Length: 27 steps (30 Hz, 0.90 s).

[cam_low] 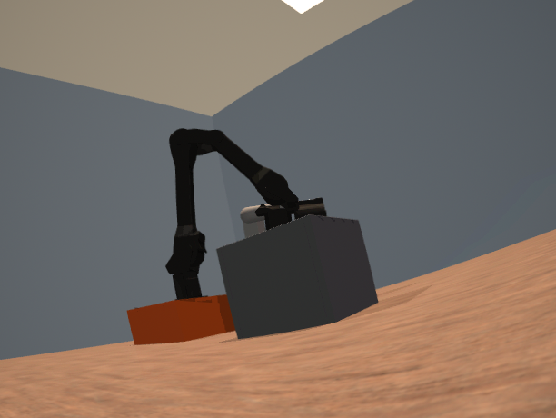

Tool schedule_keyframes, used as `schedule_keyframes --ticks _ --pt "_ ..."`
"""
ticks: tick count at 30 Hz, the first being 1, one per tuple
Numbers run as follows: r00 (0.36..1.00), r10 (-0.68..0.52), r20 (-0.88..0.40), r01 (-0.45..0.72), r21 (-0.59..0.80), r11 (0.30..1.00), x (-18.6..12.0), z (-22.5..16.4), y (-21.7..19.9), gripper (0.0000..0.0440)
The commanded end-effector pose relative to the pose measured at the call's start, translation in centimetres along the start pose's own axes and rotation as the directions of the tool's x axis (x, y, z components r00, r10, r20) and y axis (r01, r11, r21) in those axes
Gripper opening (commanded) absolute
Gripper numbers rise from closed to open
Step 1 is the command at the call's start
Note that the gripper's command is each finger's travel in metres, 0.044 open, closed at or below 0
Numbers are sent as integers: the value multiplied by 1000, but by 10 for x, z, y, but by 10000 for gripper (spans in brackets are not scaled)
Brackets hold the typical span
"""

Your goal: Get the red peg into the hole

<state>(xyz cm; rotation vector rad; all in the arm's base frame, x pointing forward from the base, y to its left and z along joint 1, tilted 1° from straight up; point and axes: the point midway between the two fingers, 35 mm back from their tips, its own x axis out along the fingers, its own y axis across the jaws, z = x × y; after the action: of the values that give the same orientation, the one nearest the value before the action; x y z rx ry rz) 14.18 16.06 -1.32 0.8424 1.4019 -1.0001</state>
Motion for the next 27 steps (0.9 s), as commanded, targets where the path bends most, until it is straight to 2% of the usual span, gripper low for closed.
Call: schedule_keyframes --ticks 1,5,7,27 --pt "1000 1 2 -1 -8 1000 6 0 4 132" --pt "1000 12 -6 -12 -19 1000 9 -1 10 34" --pt "1000 23 -14 -23 -19 1000 7 -3 14 9" --pt "982 157 -106 -151 63 987 -31 -16 47 0"
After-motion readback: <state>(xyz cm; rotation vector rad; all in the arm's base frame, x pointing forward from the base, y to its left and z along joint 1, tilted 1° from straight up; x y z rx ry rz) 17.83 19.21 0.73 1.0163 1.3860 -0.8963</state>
